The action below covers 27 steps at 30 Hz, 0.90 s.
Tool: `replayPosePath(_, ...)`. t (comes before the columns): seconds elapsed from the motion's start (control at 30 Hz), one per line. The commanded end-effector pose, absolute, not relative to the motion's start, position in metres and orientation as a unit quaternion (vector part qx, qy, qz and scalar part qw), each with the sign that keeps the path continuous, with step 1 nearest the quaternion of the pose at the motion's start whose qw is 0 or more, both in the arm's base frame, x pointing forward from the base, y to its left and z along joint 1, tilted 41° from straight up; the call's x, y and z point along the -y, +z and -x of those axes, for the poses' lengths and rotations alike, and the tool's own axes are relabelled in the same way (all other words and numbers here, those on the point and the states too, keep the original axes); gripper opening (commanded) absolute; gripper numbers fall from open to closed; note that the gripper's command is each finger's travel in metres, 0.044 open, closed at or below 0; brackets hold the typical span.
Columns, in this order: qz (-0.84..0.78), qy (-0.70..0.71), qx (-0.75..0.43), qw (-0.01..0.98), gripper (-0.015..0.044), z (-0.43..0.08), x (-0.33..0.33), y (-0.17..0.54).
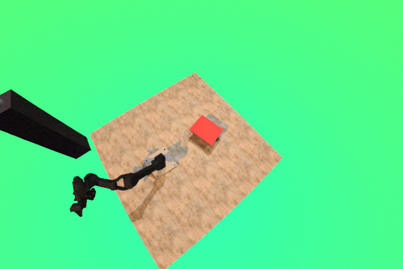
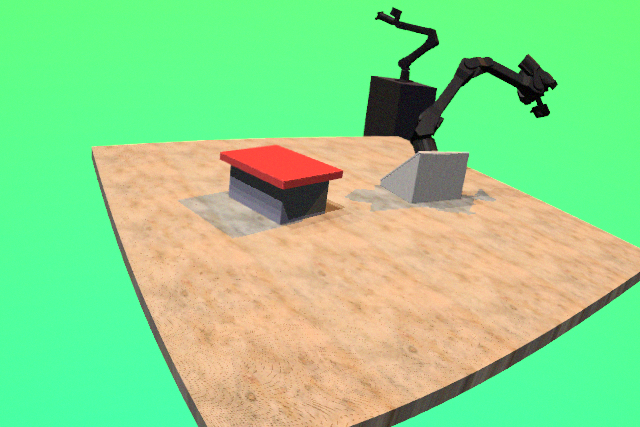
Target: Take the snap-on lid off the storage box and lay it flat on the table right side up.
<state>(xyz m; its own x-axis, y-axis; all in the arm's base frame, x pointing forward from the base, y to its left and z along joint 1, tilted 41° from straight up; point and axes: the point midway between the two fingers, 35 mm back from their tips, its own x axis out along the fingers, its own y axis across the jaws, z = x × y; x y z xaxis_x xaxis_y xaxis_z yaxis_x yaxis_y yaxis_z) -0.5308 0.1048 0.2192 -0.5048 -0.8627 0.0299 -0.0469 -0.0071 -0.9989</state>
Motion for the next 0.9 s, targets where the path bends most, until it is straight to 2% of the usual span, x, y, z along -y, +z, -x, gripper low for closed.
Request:
replayPosePath(0.0,0.364,-0.611,-0.618,0.335,0.0374,0.531,-0.106,0.220)
replayPosePath(0.17,0.287,-0.709,-0.575,0.290,0.0243,0.523,-0.162,0.237)
replayPosePath(0.2,0.268,-0.730,-0.566,0.275,0.0235,0.519,-0.178,0.240)
replayPosePath(0.43,0.175,-0.826,-0.503,0.185,0.0235,0.486,-0.262,0.253)
replayPosePath(0.63,0.086,-0.905,-0.413,0.062,0.0235,0.429,-0.350,0.261)
replayPosePath(0.7,0.077,-0.912,-0.401,0.047,0.0235,0.422,-0.359,0.262)
replayPosePath(0.87,0.022,-0.948,-0.312,-0.066,0.0235,0.360,-0.419,0.265)
